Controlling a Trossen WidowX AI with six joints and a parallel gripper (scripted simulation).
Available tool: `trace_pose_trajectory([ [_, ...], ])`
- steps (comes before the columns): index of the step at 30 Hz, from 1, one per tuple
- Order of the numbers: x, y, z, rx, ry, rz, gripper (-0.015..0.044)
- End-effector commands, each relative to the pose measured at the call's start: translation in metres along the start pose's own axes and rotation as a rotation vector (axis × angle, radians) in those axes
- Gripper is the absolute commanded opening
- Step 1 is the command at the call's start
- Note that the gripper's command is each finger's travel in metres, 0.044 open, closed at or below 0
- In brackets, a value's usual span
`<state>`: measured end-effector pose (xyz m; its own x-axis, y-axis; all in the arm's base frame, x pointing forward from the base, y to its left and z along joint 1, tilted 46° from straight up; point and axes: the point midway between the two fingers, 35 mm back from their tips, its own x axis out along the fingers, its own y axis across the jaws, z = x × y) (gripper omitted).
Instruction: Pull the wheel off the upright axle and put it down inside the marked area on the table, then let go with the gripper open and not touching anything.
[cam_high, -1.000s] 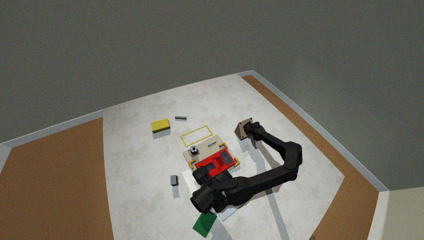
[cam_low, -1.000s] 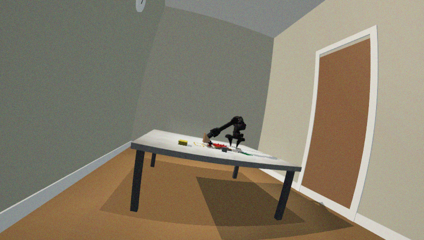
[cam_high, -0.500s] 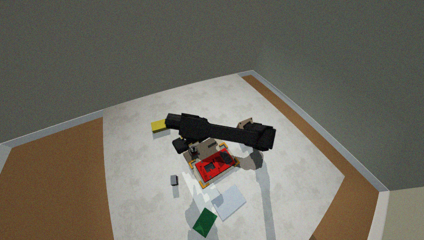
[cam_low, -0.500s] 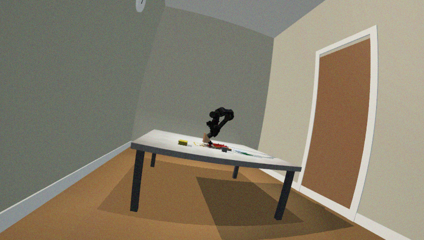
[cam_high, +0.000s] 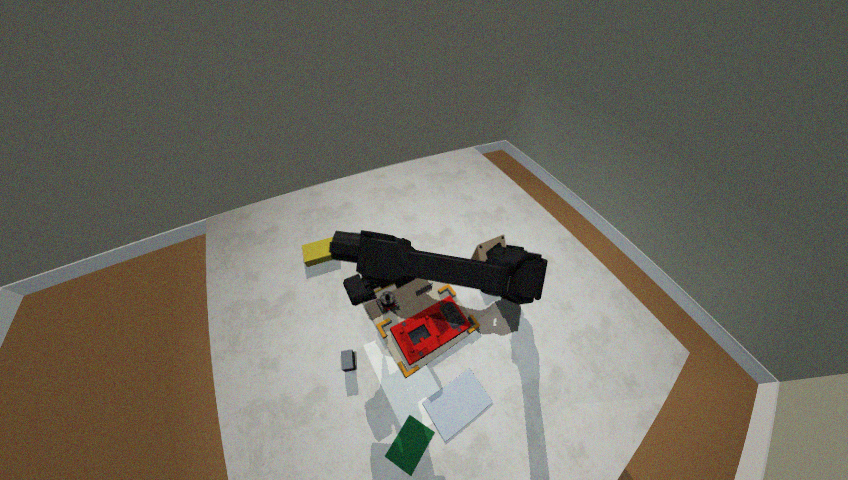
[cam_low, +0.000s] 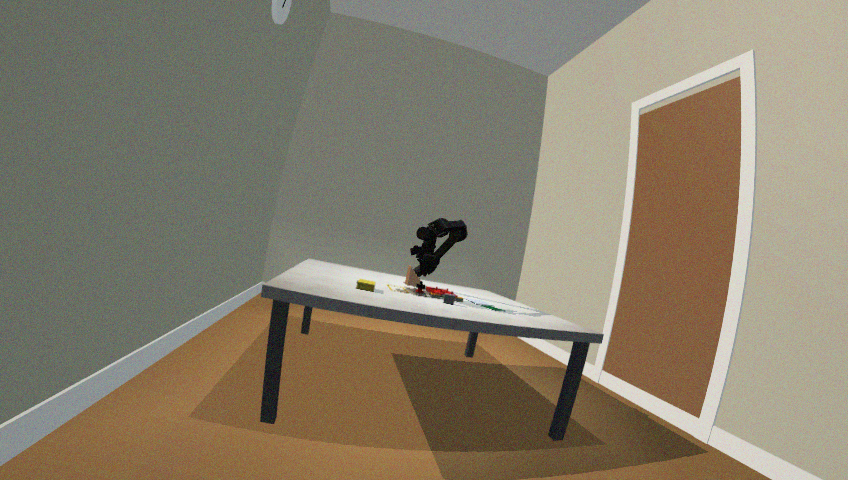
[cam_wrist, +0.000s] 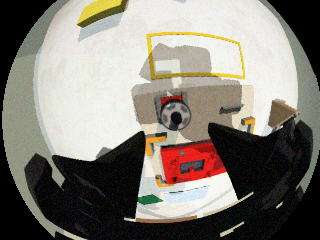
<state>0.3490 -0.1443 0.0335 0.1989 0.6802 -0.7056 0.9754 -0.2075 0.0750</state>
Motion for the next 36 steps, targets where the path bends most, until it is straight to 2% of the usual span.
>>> trace_pose_trajectory([
  [1,0.029,-0.002,-0.002,0.004,0.01,-0.013,0.03],
  [5,0.052,-0.003,-0.002,0.003,0.013,-0.013,0.03],
  [9,0.053,-0.003,-0.002,0.003,0.013,-0.013,0.03],
  [13,0.05,-0.004,-0.002,-0.001,0.01,-0.018,0.0195],
  [21,0.05,-0.004,-0.002,-0.001,0.01,-0.018,0.0142],
  [26,0.049,-0.003,-0.002,-0.001,0.01,-0.018,0.001],
  [27,0.049,-0.003,-0.002,0.0,0.01,-0.018,0.0],
  [36,0.046,-0.003,-0.002,0.0,0.01,-0.018,0.0],
])
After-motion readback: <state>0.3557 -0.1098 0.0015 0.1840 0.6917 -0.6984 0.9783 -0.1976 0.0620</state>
